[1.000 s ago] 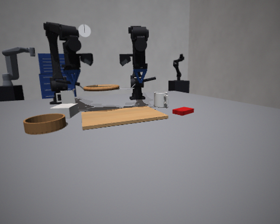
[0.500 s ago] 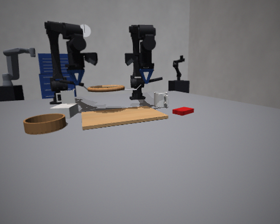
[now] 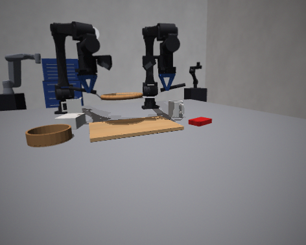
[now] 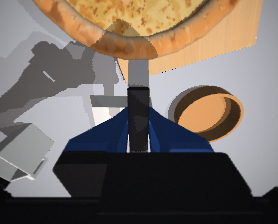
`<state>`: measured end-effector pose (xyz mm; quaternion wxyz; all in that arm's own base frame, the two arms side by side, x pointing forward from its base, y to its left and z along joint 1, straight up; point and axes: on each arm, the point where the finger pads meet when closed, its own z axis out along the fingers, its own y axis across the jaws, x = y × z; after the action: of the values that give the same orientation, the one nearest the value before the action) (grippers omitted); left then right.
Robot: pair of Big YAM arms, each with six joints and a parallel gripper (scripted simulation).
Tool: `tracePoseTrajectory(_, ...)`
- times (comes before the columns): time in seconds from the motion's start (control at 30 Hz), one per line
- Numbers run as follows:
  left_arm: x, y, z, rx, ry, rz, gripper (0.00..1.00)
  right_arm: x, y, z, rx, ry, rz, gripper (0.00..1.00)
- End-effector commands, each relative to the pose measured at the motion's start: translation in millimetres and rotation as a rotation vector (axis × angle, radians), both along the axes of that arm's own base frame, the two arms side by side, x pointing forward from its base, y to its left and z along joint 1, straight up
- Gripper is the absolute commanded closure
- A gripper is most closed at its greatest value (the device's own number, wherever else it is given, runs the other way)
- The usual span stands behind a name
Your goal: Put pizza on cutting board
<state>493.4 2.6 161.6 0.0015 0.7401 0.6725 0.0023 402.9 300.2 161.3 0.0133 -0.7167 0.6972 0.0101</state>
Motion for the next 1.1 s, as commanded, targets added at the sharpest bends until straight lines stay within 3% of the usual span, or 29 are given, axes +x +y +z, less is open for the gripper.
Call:
tracePoseTrajectory(0.0,25,3,22,-0.007,-0.041,-0.03,0.94,24,23,37,0.055,-0.059,-0.018,0.94)
tracePoseTrajectory(0.2,35,12,35,-0.001,-0.066,-0.036,0.94,34,33,45,0.067,-0.072,-0.022,0.94)
tracePoseTrajectory(0.47,59,27,22,-0.003,-0.047,-0.046,0.94,51,52,38,0.064,-0.065,-0.037,0.94)
tracePoseTrajectory(0.57,70,29,22,0.001,-0.043,-0.056,0.94,52,42,59,0.085,-0.097,-0.024,0.94)
tracePoseTrajectory(0.73,77,27,23,0.001,-0.047,-0.055,0.94,55,48,62,0.101,-0.115,-0.037,0.94)
tracePoseTrajectory(0.8,72,35,45,0.004,-0.076,-0.048,0.94,55,50,61,0.102,-0.115,-0.037,0.94)
tracePoseTrajectory(0.93,73,37,47,0.013,-0.083,-0.044,0.94,54,51,61,0.102,-0.115,-0.034,0.94)
tracePoseTrajectory(0.97,78,36,41,0.008,-0.087,-0.046,0.94,54,51,61,0.102,-0.115,-0.035,0.94)
tracePoseTrajectory(1.03,65,33,3,0.002,-0.024,-0.049,0.94,54,51,61,0.101,-0.115,-0.032,0.94)
tracePoseTrajectory(1.07,64,33,2,0.002,-0.024,-0.046,0.94,54,51,61,0.101,-0.115,-0.032,0.94)
